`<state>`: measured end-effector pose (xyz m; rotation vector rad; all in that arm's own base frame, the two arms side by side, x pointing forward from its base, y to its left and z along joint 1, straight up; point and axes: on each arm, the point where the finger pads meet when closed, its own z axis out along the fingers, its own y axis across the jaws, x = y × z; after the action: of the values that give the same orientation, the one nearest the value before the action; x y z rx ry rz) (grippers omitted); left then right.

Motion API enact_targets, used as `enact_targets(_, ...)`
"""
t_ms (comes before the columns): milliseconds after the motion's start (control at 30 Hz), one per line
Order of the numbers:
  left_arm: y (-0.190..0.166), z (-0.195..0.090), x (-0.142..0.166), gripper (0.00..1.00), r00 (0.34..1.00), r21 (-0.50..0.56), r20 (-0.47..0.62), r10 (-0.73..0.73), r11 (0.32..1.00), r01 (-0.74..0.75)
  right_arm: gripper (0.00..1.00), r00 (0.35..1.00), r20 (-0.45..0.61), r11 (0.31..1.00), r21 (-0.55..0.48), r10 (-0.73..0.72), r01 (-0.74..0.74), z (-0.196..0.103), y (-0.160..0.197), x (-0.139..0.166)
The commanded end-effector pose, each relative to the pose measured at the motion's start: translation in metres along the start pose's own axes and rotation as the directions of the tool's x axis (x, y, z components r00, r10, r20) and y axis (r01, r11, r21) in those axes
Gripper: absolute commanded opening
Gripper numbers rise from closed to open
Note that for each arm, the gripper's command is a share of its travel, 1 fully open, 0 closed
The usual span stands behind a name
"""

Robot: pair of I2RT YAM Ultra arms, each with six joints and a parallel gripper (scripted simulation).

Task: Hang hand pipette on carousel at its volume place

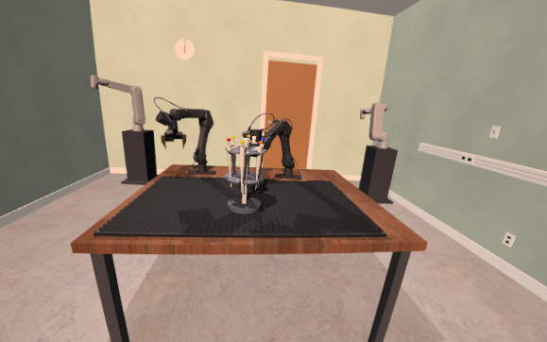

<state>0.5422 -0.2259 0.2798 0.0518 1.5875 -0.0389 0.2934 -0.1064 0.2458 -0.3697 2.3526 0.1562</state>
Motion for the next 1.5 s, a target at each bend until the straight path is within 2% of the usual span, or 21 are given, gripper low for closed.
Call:
enact_targets(0, 0.002, -0.002, -0.02, 0.12, 0.999, -0.083, 0.031, -0.013, 0.996, 0.015, 1.0, 1.0, 0.026, 1.0, 0.006, -0.014, 0.014, -0.003, -0.004, -0.007)
enact_targets(33, 0.005, -0.007, -0.036, 0.12, 0.998, -0.082, 0.055, -0.026, 0.996, 0.031, 1.0, 1.0, 0.026, 1.0, 0.006, -0.014, 0.014, -0.003, -0.004, -0.007)
enact_targets(100, 0.012, -0.005, -0.04, 0.12, 0.997, -0.093, 0.073, -0.035, 0.995, 0.042, 1.0, 1.0, 0.026, 1.0, 0.006, -0.014, 0.014, -0.003, -0.004, -0.007)
enact_targets(1467, 0.015, -0.004, -0.04, 0.12, 0.997, -0.099, 0.074, -0.035, 0.994, 0.043, 1.0, 1.0, 0.026, 1.0, 0.006, -0.014, 0.014, -0.003, -0.004, -0.007)
